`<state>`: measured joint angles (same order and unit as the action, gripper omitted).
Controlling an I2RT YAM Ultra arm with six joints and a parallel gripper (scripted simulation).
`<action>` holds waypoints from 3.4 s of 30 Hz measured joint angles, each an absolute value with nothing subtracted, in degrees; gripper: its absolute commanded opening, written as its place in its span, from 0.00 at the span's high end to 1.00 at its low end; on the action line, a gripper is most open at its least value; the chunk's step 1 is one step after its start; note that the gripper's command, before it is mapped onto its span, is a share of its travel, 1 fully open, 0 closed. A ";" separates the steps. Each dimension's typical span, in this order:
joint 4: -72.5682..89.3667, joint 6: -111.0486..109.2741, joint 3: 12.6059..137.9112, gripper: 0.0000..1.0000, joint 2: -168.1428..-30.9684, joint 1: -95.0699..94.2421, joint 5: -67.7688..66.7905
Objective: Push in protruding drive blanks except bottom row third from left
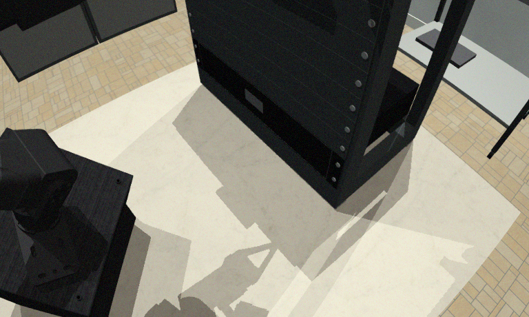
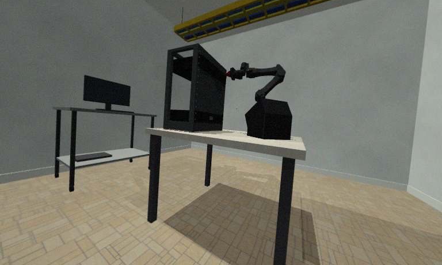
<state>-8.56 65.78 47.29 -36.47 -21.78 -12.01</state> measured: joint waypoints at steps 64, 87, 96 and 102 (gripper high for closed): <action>0.14 60.88 42.54 1.00 -18.90 -38.87 -23.27; -2.66 48.66 39.40 1.00 -14.39 -63.22 -44.16; -9.32 40.80 37.36 1.00 -14.37 -72.90 -52.18; -14.02 36.34 36.34 1.00 -14.35 -76.58 -56.27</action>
